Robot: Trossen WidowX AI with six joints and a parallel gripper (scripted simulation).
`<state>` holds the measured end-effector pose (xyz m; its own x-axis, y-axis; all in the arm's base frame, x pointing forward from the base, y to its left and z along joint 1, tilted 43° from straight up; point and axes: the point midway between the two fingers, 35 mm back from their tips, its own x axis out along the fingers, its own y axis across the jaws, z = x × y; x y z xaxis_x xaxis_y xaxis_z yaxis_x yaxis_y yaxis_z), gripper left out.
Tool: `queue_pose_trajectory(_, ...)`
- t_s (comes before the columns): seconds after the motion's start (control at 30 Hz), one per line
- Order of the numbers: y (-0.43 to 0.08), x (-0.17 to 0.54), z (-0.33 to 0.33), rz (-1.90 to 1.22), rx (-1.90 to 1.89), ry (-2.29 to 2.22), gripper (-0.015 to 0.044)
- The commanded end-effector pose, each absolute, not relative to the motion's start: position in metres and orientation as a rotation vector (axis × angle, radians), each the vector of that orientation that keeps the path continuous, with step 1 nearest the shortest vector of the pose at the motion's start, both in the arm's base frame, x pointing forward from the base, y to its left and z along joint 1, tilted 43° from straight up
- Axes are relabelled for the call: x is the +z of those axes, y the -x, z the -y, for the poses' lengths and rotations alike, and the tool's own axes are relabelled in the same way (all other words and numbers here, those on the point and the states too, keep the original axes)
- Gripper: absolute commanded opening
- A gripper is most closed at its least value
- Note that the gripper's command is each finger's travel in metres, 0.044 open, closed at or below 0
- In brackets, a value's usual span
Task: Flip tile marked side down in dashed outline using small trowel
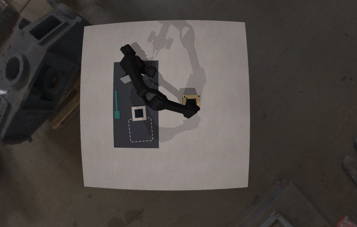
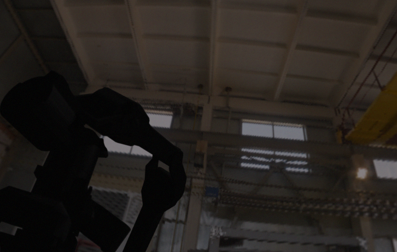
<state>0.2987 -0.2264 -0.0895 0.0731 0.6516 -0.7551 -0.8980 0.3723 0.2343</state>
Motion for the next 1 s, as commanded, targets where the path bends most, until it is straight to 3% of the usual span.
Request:
queue_pose_trajectory(0.0,-0.299,-0.093,0.231,-0.994,1.135,0.221,0.01)
queue_pose_trajectory(0.63,-0.299,-0.1,0.256,-1.308,0.768,-0.292,0.01)
queue_pose_trajectory(0.97,-0.299,-0.099,0.257,-1.304,0.763,-0.293,0.01)
